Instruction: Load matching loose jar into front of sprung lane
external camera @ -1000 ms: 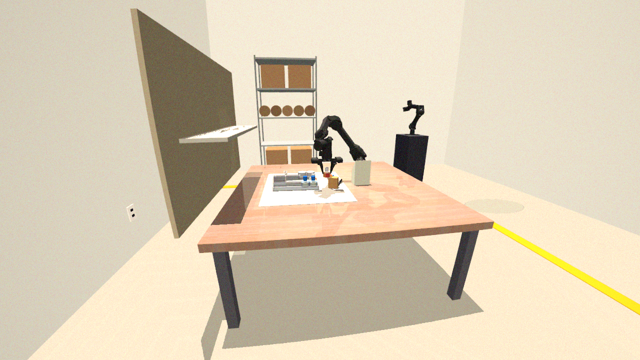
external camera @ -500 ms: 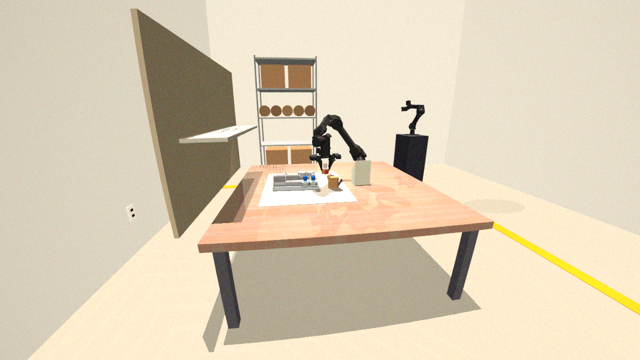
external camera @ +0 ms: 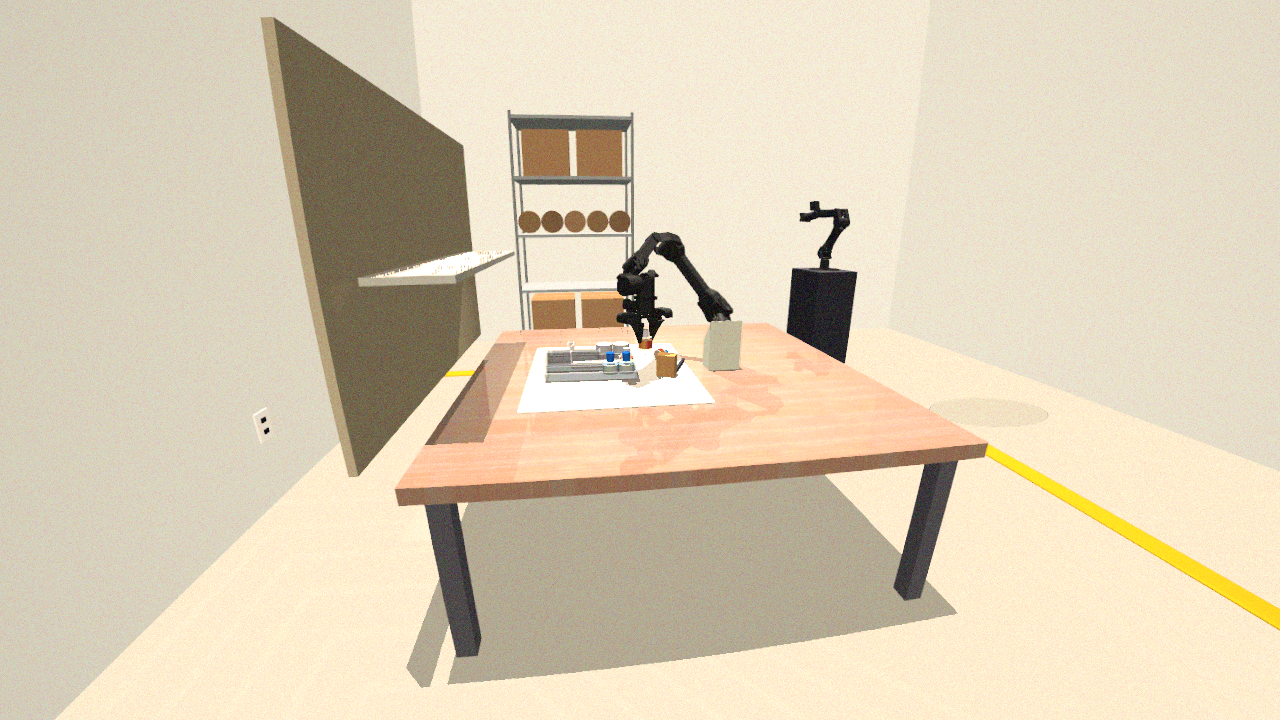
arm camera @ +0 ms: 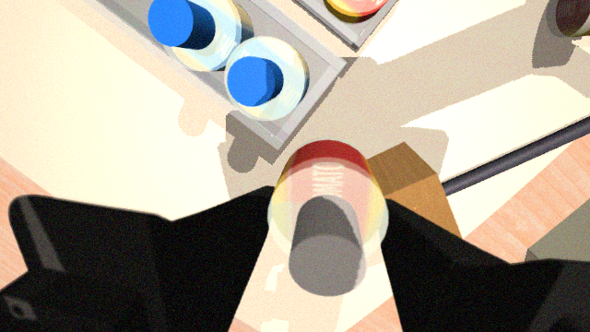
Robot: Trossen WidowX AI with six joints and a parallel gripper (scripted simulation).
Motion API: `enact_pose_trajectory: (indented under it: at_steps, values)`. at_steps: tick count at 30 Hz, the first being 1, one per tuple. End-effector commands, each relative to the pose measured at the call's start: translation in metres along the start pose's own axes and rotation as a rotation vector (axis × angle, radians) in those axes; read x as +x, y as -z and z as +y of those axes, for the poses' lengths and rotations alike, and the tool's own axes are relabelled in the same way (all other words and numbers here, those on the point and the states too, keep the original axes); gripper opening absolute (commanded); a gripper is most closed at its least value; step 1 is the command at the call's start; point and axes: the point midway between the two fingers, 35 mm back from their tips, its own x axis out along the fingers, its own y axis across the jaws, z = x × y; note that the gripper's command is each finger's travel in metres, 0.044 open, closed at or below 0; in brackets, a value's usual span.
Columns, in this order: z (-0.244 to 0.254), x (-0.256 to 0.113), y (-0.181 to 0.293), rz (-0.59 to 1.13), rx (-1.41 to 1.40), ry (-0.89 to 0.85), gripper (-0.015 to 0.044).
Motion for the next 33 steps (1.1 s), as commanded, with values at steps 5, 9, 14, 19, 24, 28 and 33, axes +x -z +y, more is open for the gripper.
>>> enact_pose_trajectory:
  at_steps: [5,9,14,19,24,28,33]
  values:
    - [-0.01,0.008,-0.021,-0.005,-0.236,0.0,0.0]
    - [-0.014,0.012,-0.03,-0.006,-0.342,0.0,0.0]
    - [-0.02,0.016,-0.041,-0.008,-0.475,0.003,0.0]
    - [-0.027,0.021,-0.052,-0.01,-0.607,0.006,0.0]
    - [-0.034,0.026,-0.062,-0.012,-0.739,0.011,0.0]
    - [-0.04,0.03,-0.07,-0.013,-0.845,0.016,0.0]
    - [-0.048,0.034,-0.079,-0.014,-0.971,0.024,0.0]
